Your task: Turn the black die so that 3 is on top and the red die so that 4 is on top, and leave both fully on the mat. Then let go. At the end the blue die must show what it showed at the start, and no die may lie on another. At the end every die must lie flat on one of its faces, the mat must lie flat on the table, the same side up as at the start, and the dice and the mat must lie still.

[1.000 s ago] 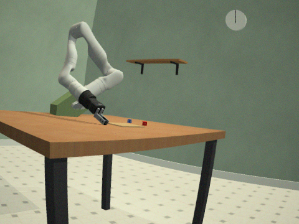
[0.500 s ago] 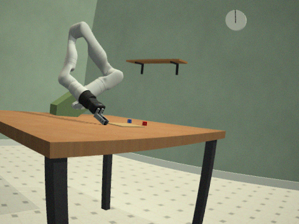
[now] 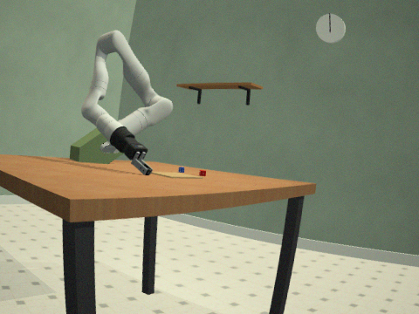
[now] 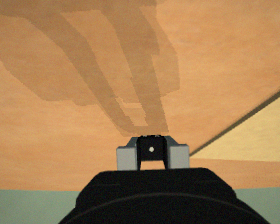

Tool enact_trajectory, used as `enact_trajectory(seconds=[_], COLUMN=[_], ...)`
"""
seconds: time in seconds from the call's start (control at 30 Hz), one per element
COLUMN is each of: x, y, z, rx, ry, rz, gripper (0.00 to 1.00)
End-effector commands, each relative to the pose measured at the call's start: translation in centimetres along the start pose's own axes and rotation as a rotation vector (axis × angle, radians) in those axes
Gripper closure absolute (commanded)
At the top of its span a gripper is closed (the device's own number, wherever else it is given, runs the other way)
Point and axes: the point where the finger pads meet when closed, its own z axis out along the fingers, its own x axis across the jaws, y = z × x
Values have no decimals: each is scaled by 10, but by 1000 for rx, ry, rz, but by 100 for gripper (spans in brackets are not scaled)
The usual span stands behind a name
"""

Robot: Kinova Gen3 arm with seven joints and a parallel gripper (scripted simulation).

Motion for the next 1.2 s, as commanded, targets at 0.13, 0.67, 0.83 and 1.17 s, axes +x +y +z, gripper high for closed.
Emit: enact_trajectory(seconds=[0.13,0.67,0.83,1.17], x=[0,0,0,0], y=[1,1,1,1], z=[0,0,0,0], rx=[-1,-1,-1,-1], ry=[-1,-1,-1,-1], rz=[-2,-2,-2,-2], gripper=[42,30,30,30])
